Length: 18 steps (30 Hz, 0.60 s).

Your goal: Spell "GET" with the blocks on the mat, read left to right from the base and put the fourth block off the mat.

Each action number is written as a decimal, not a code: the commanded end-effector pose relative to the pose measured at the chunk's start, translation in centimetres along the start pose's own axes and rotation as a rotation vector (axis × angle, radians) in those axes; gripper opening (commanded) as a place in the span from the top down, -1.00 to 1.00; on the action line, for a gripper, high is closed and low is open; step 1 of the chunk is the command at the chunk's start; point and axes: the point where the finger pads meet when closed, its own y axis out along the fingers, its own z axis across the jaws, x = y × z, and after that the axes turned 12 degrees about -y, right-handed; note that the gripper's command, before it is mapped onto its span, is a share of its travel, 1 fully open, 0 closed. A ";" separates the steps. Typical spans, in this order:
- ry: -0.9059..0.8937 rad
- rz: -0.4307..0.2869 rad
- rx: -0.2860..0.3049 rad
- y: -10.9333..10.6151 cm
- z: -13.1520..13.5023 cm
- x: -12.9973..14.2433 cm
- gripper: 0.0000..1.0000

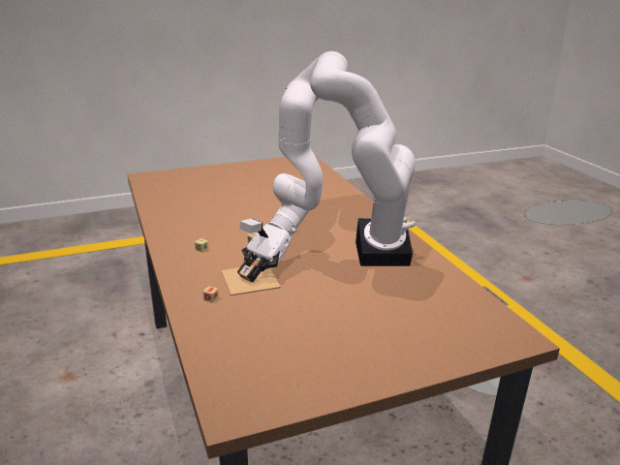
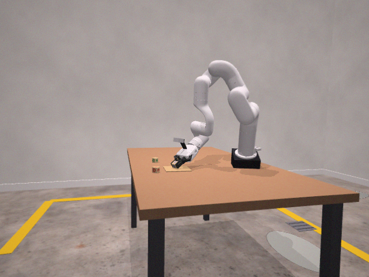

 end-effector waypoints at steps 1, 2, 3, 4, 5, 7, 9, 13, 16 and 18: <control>-0.002 0.001 0.002 0.0 0.1 -0.1 0.47; -0.002 0.001 0.002 0.0 0.1 -0.1 0.47; -0.002 0.001 0.002 0.0 0.1 -0.1 0.47; -0.002 0.001 0.002 0.0 0.1 -0.1 0.47; -0.002 0.001 0.002 0.0 0.1 -0.1 0.47; -0.002 0.001 0.002 0.0 0.1 -0.1 0.47; -0.002 0.001 0.002 0.0 0.1 -0.1 0.47; -0.002 0.001 0.002 0.0 0.1 -0.1 0.30; -0.002 0.001 0.002 0.0 0.1 -0.1 0.30; -0.002 0.001 0.002 0.0 0.1 -0.1 0.22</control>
